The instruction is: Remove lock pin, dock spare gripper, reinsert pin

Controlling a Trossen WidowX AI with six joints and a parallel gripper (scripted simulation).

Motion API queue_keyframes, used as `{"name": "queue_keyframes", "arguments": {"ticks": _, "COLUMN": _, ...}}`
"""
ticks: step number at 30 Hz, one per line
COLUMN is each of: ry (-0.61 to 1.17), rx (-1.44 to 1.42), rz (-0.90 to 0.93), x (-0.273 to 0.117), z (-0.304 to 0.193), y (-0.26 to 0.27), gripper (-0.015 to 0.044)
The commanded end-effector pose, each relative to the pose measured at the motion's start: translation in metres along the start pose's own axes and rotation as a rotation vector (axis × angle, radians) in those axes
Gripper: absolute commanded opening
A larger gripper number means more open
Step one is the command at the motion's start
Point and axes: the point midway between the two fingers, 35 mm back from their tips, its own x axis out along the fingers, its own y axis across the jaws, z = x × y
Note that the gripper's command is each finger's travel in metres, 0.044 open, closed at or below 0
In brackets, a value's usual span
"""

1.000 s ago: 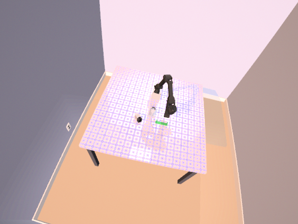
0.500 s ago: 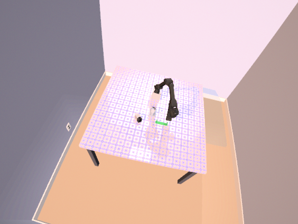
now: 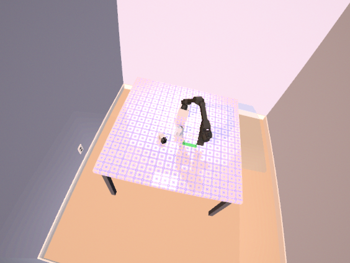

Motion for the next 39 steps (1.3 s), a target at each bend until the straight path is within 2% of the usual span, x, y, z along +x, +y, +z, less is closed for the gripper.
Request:
{"name": "queue_keyframes", "arguments": {"ticks": 1, "ry": -0.005, "rx": -0.011, "rz": -0.009, "x": -0.004, "z": 0.007, "y": -0.008, "gripper": 0.0000}}
{"name": "queue_keyframes", "arguments": {"ticks": 13, "ry": -0.003, "rx": -0.021, "rz": -0.007, "x": -0.002, "z": 0.017, "y": -0.021, "gripper": 0.0000}}
{"name": "queue_keyframes", "arguments": {"ticks": 39, "ry": 0.007, "rx": -0.020, "rz": 0.010, "x": 0.037, "z": 0.013, "y": -0.029, "gripper": 0.0000}}
